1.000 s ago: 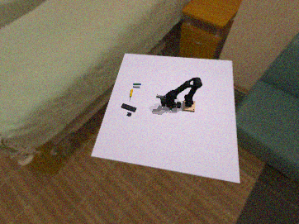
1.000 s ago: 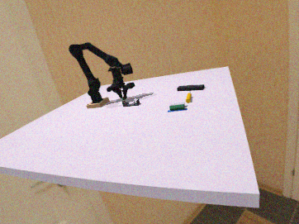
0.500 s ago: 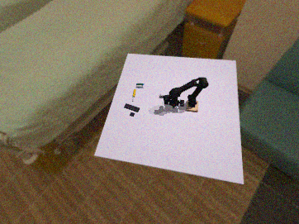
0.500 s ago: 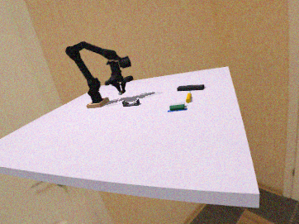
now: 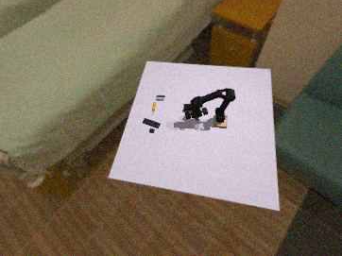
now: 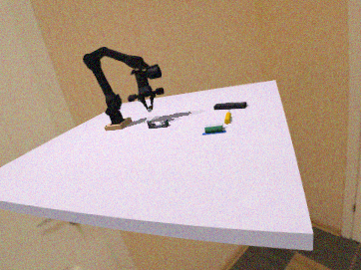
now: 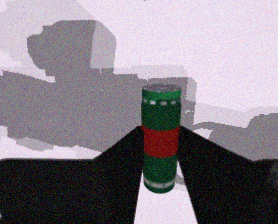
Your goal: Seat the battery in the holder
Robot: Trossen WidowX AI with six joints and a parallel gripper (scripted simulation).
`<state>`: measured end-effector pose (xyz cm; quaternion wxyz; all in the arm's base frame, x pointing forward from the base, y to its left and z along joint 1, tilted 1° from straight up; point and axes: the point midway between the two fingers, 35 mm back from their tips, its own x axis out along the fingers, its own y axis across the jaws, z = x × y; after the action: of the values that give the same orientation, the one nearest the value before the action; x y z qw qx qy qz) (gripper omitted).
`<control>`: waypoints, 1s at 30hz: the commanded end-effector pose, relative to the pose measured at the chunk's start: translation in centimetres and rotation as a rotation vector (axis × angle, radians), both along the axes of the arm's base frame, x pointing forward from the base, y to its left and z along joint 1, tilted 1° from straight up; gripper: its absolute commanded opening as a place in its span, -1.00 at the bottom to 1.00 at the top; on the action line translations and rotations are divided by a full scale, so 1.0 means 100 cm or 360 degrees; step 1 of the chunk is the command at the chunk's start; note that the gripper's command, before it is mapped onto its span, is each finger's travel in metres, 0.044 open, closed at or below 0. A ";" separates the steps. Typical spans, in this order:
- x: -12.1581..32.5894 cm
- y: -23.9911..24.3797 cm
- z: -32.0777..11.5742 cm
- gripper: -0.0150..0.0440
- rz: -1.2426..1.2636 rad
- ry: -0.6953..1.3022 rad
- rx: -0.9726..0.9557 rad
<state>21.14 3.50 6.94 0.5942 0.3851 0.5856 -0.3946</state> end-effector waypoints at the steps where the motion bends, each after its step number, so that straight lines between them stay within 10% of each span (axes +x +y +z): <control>1: 0.012 -0.007 0.005 -0.26 0.0182 -0.0011 0.0012; 30: 0.079 -0.099 0.020 -0.26 0.1880 0.0019 -0.0020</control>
<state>28.62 -5.65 8.71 0.7103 0.0127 0.7033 -0.0262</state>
